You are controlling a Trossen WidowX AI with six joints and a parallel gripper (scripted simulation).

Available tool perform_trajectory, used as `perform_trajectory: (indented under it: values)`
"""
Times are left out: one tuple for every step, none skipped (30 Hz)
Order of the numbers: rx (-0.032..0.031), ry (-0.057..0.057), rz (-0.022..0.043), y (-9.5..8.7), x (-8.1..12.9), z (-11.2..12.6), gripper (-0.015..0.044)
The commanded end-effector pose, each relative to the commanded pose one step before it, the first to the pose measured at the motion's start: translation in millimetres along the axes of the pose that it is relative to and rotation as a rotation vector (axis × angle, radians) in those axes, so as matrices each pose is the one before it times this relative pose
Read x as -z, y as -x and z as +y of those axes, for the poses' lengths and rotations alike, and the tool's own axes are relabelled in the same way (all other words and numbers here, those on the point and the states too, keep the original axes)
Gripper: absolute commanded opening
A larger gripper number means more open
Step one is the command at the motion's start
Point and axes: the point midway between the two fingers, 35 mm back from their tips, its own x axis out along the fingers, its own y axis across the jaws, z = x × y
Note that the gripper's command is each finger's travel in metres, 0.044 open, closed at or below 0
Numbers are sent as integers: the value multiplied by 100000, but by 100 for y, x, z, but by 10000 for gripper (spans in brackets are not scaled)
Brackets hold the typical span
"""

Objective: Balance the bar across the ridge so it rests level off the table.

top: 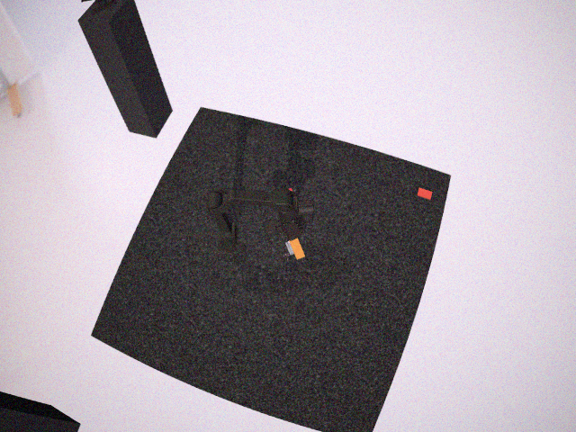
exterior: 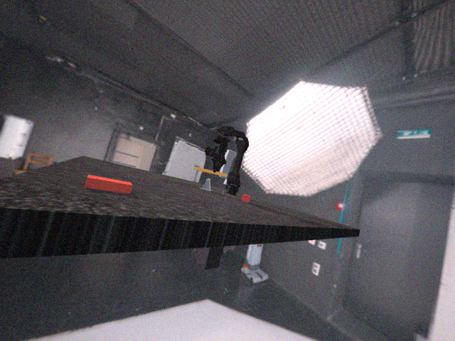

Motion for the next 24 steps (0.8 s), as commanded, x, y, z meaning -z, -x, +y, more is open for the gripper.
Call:
perform_trajectory:
  values:
    - [619, -555, 794, -974, 132, -184, 0]
    - [1, 2, -1, -157, -5, -14, 0]
    - [1, 2, -1, -157, -4, -15, 0]
    - [2, 2, -1, -157, -4, -16, 0]
    - [2, 2, 0, -157, -4, -17, 0]
    - [2, 2, 0, -157, -3, -18, 0]
    - [2, 2, 0, -156, -4, -17, 0]
    - [2, 2, 0, -156, -3, -18, 0]
    - [2, 2, 0, -156, -3, -19, 0]
    - [2, 2, 0, -156, -3, -20, 0]
    - [2, 2, 0, -124, -2, -17, 0]
    - [1, 1, 0, -75, -1, -10, 0]
    - [0, 0, 0, -16, -4, 4, 0]
    - [0, 0, 0, 0, 0, 0, 0]
    - [0, 0, 0, 7, -2, 4, 0]
    - [0, 0, 0, 7, -2, 4, 0]
    - [0, 0, 0, 0, 0, 0, 0]
    - [0, 0, 0, 0, 0, 0, 0]
    - [1, 0, 0, -10, -1, -5, 0]
    - [0, 0, 0, 0, 0, 0, 0]
    - [0, 0, 0, 0, 0, 0, 0]
    - [0, 0, 0, 0, 0, 0, 0]
    - [0, 0, 0, 19, 0, 0, 0]
    - [0, 0, 0, 39, 0, -2, 0]
